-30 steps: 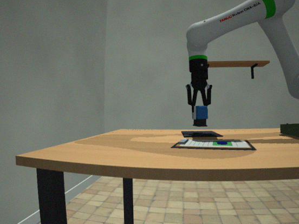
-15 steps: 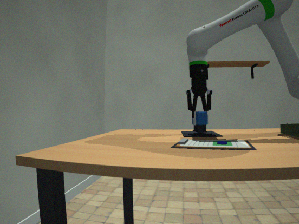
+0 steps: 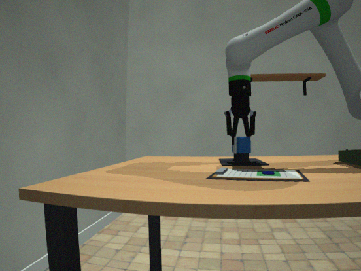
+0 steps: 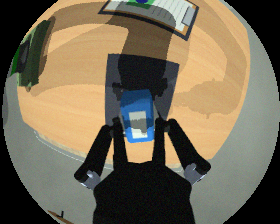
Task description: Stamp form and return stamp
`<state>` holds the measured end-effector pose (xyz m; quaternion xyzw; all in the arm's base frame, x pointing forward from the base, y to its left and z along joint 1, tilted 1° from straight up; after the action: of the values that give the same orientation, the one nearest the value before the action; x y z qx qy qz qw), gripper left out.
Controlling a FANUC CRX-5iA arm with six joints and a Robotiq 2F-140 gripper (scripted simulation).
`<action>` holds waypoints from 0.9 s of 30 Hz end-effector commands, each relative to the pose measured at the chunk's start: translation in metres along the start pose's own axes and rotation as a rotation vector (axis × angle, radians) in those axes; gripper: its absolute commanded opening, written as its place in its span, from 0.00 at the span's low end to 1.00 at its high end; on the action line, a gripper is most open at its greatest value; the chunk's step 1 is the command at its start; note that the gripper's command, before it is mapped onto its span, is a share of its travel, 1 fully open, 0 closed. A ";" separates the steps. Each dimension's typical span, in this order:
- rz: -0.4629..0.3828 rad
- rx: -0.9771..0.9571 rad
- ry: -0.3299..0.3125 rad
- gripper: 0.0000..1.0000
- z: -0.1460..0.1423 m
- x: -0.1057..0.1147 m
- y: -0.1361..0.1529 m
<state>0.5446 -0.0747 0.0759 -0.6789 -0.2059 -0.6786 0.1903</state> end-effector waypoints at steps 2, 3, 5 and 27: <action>0.000 0.000 0.000 0.54 0.000 0.000 0.000; 0.000 0.000 0.000 0.54 0.000 0.000 0.000; 0.000 0.000 0.000 0.54 0.000 0.000 0.000; 0.000 0.000 0.000 0.54 0.000 0.000 0.000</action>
<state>0.5446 -0.0747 0.0759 -0.6789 -0.2059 -0.6786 0.1903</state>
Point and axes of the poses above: the point where the finger pads meet when closed, its own x axis back along the fingers, its own z axis across the jaws, y = z × x, the point moved 5 cm from there along x, back along the fingers, and after that the axes turned 7 degrees about x, right-handed, at the moved point
